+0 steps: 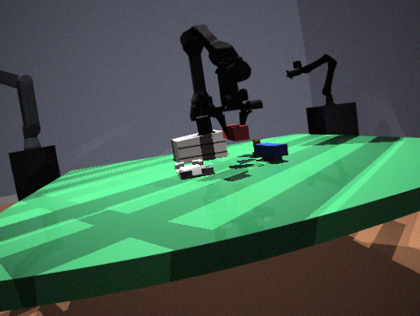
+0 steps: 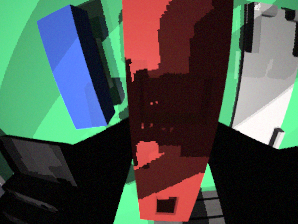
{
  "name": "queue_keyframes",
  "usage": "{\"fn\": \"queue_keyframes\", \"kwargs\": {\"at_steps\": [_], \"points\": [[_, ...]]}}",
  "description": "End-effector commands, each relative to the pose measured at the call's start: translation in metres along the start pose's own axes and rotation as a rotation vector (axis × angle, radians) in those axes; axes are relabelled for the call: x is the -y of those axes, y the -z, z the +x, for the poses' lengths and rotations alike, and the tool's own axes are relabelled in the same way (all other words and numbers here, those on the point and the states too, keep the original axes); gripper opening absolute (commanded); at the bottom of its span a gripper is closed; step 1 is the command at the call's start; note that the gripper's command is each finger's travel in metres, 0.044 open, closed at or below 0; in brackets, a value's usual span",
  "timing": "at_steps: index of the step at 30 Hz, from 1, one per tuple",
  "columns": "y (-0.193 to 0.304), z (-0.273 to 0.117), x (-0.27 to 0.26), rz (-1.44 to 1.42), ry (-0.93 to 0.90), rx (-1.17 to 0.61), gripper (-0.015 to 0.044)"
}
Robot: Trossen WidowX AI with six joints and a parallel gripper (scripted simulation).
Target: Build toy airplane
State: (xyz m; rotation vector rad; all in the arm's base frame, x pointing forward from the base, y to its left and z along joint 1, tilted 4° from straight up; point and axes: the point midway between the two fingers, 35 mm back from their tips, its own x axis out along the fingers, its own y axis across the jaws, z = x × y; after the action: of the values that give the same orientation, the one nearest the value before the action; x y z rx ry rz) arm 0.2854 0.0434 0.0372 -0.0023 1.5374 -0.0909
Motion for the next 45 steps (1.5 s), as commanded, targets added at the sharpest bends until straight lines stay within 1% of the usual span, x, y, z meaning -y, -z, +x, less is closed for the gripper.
{"fn": "queue_keyframes", "kwargs": {"at_steps": [1,11,14,45], "points": [[-0.002,-0.015,0.000,0.004,0.001,0.016,0.0000],[0.004,-0.046,0.002,0.004,0.001,0.016,0.0000],[0.005,-0.048,0.002,0.004,0.001,0.016,0.0000],[-0.004,-0.007,0.089,-0.062,0.007,0.016,0.0000]]}}
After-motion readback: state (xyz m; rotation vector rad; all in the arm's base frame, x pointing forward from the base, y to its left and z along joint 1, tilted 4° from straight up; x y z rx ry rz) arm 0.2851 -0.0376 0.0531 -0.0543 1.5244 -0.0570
